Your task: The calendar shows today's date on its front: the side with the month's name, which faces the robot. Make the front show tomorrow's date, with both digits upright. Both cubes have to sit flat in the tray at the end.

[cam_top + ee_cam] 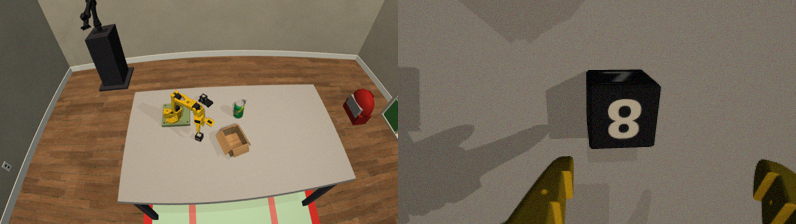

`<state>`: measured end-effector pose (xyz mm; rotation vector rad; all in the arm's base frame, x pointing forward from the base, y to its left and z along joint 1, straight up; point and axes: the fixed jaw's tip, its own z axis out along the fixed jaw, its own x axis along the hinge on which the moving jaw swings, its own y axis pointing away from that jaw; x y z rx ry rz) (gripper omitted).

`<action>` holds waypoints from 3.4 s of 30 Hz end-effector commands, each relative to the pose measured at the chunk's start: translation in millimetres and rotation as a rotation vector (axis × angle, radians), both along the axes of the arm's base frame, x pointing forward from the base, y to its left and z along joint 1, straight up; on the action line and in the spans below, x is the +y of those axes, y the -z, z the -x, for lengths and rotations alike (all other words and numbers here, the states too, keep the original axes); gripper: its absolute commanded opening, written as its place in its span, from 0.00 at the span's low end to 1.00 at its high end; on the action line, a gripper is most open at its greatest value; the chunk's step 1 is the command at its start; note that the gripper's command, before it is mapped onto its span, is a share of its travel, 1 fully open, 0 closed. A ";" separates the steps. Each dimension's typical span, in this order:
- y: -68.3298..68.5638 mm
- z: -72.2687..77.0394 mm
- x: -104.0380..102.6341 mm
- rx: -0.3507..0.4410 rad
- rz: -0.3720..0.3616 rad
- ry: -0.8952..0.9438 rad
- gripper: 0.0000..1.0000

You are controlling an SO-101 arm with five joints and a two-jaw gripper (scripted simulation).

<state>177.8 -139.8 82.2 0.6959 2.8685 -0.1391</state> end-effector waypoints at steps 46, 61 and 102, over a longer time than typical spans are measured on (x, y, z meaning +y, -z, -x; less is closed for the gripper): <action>54.1 13.4 3.3 0.166 -0.146 0.036 0.35; 77.3 13.8 3.6 0.166 -0.146 0.036 0.35; 85.5 15.7 2.1 0.166 -0.146 0.036 0.32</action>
